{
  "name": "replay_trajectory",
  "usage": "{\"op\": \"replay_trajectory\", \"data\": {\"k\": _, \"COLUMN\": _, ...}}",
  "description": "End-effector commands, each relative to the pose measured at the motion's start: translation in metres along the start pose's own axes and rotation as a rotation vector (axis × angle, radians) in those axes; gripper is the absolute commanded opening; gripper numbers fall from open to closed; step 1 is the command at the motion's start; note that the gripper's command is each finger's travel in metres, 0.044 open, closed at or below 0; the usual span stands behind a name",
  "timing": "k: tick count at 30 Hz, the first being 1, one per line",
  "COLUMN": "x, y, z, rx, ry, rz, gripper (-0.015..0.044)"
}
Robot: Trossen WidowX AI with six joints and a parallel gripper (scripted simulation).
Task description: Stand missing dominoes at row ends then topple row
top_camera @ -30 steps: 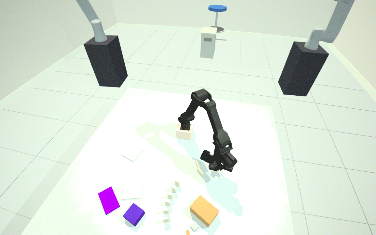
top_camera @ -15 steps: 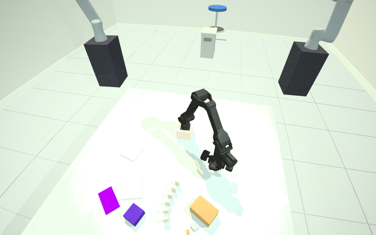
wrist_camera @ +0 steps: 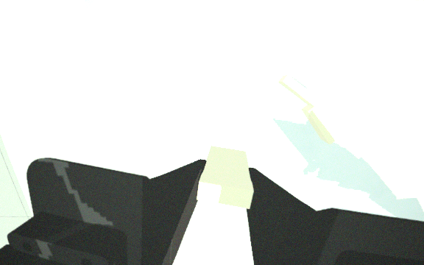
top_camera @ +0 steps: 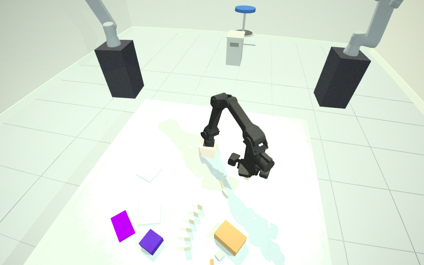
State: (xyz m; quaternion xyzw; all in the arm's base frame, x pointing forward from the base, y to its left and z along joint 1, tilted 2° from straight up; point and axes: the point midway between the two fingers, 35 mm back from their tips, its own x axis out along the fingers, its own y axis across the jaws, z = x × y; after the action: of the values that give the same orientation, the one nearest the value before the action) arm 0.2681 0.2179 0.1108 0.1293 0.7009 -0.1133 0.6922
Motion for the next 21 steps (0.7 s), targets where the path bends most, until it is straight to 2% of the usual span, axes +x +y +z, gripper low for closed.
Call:
{"op": "replay_trajectory", "data": {"k": 1, "x": -0.005, "y": -0.003, "z": 0.0, "rx": -0.002, "ry": 0.005, "rz": -0.009, "gripper": 0.0107}}
{"op": "replay_trajectory", "data": {"k": 11, "x": -0.008, "y": -0.061, "z": 0.074, "rx": 0.064, "ry": -0.014, "rz": -0.023, "gripper": 0.0107}}
{"op": "replay_trajectory", "data": {"k": 18, "x": -0.007, "y": -0.15, "z": 0.138, "rx": 0.001, "ry": -0.007, "rz": -0.021, "gripper": 0.0107}}
{"op": "replay_trajectory", "data": {"k": 21, "x": -0.007, "y": -0.159, "z": 0.143, "rx": -0.004, "ry": -0.006, "rz": -0.021, "gripper": 0.0107}}
